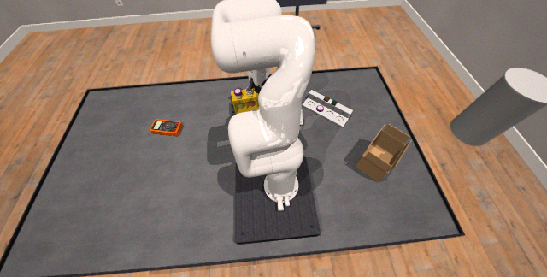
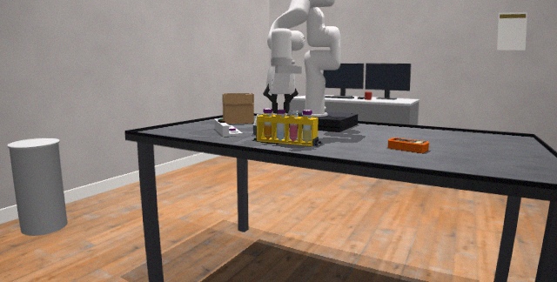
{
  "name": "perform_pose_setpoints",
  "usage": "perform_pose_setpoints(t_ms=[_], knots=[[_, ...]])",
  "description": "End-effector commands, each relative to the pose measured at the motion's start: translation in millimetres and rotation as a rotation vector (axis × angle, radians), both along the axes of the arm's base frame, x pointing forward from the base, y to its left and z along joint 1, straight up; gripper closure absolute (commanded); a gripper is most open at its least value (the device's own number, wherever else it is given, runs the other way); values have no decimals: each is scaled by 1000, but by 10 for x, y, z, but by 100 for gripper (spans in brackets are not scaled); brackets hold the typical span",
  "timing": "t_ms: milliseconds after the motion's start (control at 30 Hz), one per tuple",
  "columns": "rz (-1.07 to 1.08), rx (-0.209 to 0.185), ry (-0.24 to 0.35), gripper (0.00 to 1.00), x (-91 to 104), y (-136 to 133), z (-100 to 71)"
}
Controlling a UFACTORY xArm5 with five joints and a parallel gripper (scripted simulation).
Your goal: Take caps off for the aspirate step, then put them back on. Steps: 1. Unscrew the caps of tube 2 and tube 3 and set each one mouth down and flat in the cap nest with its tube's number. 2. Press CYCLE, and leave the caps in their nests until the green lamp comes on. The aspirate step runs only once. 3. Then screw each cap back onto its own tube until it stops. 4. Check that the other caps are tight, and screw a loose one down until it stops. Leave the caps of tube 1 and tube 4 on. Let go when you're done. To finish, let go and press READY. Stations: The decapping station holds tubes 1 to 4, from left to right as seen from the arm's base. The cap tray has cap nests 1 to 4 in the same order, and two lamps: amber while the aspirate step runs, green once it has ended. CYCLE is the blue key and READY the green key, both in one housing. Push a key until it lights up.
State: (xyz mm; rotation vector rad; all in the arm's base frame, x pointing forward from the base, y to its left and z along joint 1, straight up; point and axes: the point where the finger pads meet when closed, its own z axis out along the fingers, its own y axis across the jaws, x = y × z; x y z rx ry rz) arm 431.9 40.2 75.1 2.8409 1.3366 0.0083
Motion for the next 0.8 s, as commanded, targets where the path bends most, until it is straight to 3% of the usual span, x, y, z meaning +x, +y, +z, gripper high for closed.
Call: perform_pose_setpoints(t_ms=[0,433,700,767], knots=[[0,6,-4,100,16,1,15],[0,6,-4,100,16,1,15],[400,3,-5,100,16,1,17],[400,3,-5,100,16,1,17]])
